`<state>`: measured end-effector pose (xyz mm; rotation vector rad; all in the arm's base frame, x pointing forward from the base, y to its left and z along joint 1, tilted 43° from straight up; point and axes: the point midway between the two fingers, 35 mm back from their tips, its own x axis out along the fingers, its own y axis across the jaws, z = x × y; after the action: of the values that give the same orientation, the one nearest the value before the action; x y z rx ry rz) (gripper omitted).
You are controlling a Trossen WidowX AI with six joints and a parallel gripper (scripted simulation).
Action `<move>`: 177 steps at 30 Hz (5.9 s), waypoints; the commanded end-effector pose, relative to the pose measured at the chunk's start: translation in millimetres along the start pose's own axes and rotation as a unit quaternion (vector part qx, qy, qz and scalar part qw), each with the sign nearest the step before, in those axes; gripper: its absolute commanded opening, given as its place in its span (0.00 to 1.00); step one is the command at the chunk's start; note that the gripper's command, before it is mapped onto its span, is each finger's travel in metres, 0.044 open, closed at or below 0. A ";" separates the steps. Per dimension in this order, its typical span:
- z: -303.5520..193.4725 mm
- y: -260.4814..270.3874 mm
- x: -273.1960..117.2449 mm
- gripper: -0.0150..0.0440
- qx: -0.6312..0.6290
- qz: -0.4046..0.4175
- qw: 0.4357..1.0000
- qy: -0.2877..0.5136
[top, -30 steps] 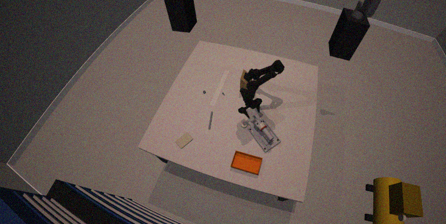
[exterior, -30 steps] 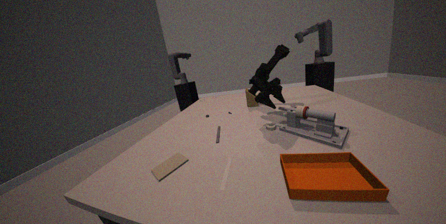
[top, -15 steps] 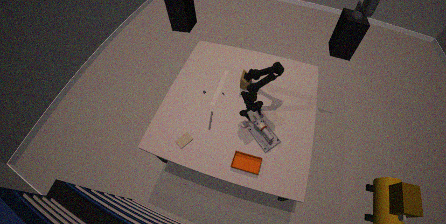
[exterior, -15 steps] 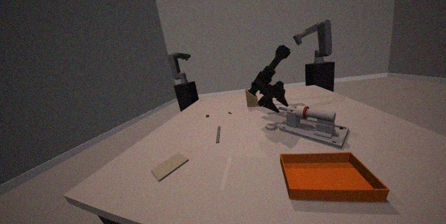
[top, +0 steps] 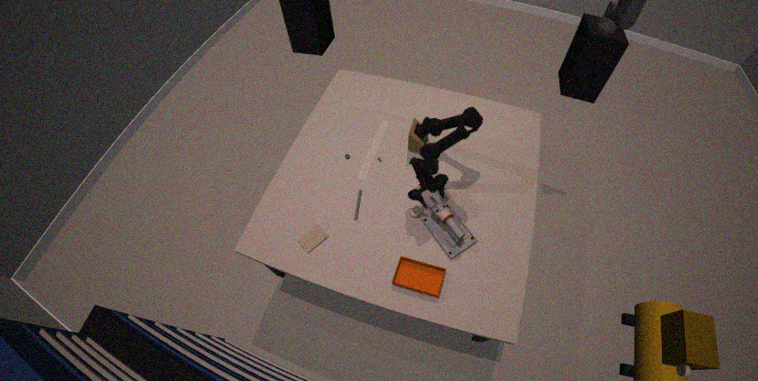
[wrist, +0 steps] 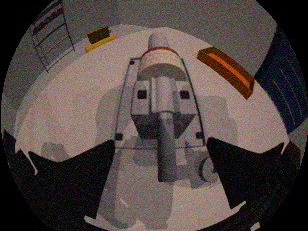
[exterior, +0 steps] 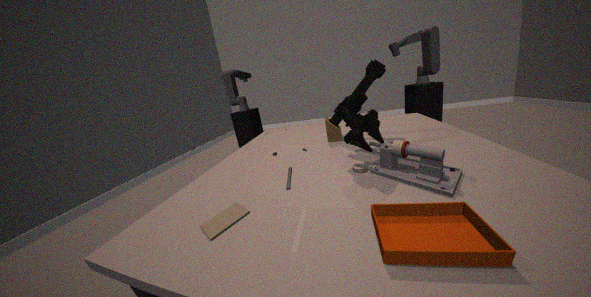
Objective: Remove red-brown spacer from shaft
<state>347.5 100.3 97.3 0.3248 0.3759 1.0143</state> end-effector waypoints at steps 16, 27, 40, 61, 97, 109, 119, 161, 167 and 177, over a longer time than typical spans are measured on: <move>0.2 -1.1 0.5 1.00 0.001 -0.002 1.000 -0.001; 0.2 -1.1 2.0 1.00 0.001 -0.002 1.000 -0.001; 0.4 -0.9 18.5 1.00 0.001 -0.002 1.000 -0.001; 0.4 -0.9 18.5 1.00 0.001 -0.002 1.000 -0.001; -4.7 -0.8 14.0 0.25 0.001 -0.002 1.000 -0.001; -9.1 -0.8 9.7 0.25 0.001 -0.002 1.000 -0.001; -10.3 -0.8 8.5 0.25 0.001 -0.002 1.000 -0.001; -13.8 -0.8 5.0 0.25 0.001 -0.002 1.000 -0.001; -14.4 -0.8 4.6 0.25 0.001 -0.002 1.000 -0.001; -15.2 -0.8 3.7 0.25 0.001 -0.002 1.000 -0.001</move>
<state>344.6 105.5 84.1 0.3254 0.3749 1.0072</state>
